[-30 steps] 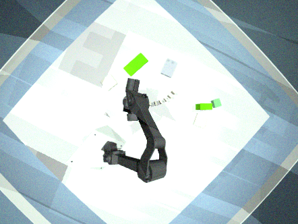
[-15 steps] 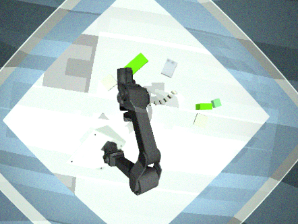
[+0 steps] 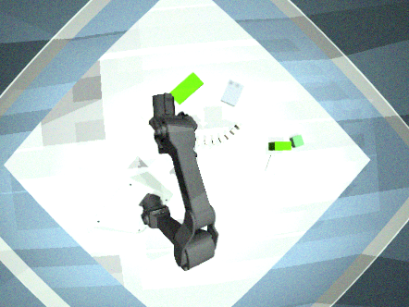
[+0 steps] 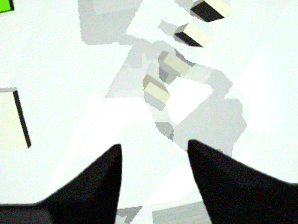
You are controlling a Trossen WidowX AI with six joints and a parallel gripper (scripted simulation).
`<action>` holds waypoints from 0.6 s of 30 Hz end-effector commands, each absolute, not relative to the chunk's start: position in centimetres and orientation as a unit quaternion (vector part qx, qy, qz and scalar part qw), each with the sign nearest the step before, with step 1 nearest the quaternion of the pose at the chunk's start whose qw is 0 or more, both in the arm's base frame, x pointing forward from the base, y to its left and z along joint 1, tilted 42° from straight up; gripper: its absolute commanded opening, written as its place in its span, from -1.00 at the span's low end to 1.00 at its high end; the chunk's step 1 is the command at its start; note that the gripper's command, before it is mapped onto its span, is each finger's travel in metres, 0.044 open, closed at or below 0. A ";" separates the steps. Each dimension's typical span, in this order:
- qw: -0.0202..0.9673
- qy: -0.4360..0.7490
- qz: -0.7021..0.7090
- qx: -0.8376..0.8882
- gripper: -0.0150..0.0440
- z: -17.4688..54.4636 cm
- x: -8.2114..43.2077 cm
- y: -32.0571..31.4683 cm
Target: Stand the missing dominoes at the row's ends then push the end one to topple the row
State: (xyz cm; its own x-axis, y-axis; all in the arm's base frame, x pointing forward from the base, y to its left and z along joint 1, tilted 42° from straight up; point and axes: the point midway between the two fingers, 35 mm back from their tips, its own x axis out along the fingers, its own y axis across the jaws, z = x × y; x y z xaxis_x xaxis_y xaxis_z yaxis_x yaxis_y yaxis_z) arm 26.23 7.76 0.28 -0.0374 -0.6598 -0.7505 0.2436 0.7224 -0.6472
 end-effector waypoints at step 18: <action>0.520 0.722 -0.003 -0.457 -0.49 -3.7 24.2 6.5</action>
State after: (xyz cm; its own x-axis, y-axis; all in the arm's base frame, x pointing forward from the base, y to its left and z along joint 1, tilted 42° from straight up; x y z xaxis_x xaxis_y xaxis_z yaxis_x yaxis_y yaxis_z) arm 24.22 6.44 -3.61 -0.0424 -0.6638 -0.7467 -0.6396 0.5922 -0.4901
